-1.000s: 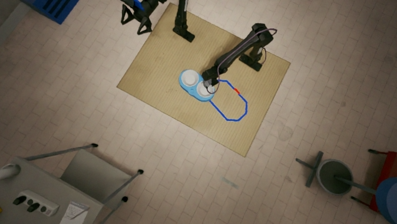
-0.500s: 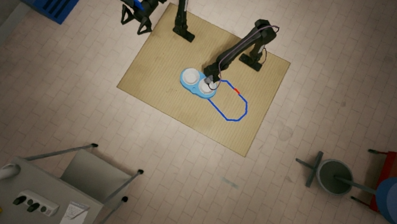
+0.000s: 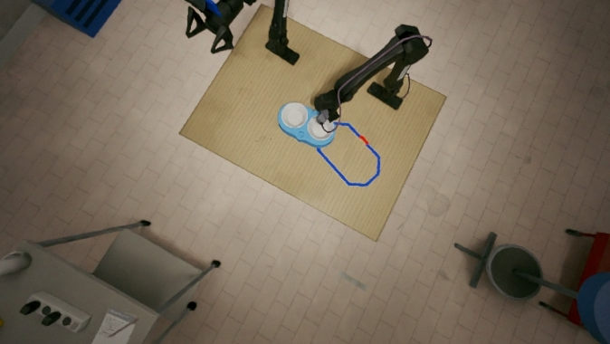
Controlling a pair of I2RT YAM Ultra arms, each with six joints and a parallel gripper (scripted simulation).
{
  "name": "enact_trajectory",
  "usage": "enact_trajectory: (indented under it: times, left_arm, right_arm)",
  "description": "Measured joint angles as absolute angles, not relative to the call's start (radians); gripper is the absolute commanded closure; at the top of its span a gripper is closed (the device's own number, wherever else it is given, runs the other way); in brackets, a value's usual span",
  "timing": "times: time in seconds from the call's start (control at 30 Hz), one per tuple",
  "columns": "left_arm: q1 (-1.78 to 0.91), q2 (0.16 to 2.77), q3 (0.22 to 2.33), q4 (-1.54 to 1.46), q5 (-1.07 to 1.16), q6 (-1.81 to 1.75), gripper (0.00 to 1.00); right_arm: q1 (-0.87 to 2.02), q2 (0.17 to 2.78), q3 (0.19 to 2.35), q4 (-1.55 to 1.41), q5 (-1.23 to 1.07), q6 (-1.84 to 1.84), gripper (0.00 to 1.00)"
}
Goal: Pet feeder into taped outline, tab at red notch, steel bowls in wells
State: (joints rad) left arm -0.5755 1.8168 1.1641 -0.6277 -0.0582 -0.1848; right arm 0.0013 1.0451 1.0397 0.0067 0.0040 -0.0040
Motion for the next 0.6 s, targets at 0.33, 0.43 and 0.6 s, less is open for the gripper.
enact_trajectory:
  times: [0.33,0.43,0.6]
  left_arm:
    - [-0.612,1.789,1.127,-0.620,-0.070,-0.223,1.00]
    - [-0.632,1.778,1.114,-0.620,-0.075,-0.239,1.00]
    - [-0.661,1.763,1.096,-0.619,-0.082,-0.266,1.00]
  right_arm:
    - [0.001,1.045,1.040,0.007,0.004,-0.004,0.00]
    - [0.001,1.045,1.040,0.007,0.004,-0.004,0.00]
    - [0.001,1.045,1.040,0.007,0.004,-0.004,0.00]
